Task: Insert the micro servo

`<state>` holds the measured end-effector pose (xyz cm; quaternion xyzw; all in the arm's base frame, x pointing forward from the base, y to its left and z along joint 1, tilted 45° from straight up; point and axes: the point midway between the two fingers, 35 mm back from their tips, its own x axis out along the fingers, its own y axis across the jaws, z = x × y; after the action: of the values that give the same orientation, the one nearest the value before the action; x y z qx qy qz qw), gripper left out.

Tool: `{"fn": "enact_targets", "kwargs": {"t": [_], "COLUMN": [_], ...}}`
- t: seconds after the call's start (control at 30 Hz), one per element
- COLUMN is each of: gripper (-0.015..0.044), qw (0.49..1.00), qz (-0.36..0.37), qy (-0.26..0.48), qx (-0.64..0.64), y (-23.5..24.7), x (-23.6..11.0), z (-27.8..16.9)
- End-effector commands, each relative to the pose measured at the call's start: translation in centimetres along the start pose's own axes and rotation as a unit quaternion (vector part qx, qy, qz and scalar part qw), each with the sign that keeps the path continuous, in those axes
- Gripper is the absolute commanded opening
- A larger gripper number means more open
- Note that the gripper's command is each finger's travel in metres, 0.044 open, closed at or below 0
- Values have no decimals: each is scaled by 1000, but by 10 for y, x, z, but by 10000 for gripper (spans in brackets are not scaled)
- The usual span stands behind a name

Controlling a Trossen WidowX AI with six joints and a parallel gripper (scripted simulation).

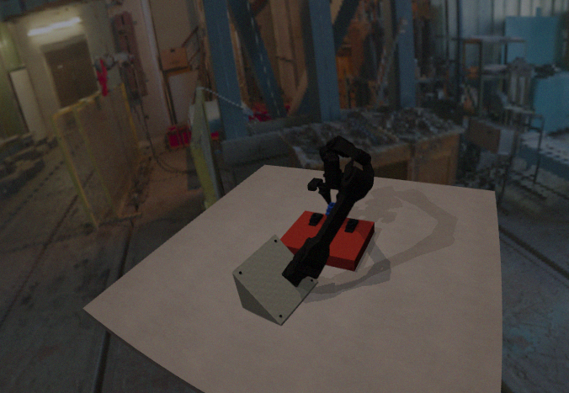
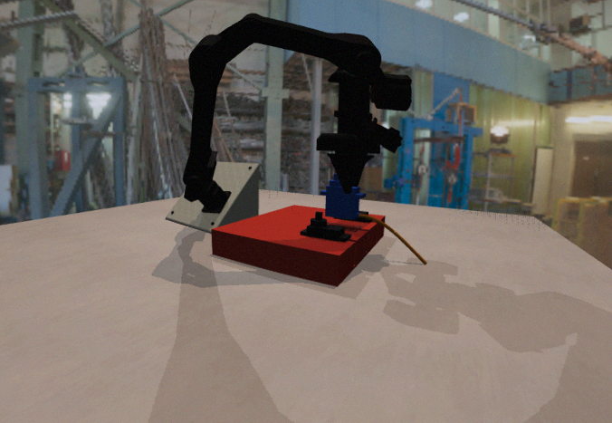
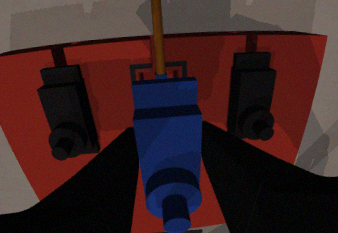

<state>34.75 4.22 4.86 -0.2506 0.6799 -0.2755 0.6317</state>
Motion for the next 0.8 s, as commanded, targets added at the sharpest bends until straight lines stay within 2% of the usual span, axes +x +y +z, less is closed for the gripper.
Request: {"fn": "enact_targets", "kwargs": {"t": [0.0, 0.77], "gripper": [0, 0], "qw": [1000, 1000], "qz": [-1, -1], "qy": [-2, -2], "qx": [-3, -3], "y": [0, 1], "x": [5, 13], "z": [0, 1]}}
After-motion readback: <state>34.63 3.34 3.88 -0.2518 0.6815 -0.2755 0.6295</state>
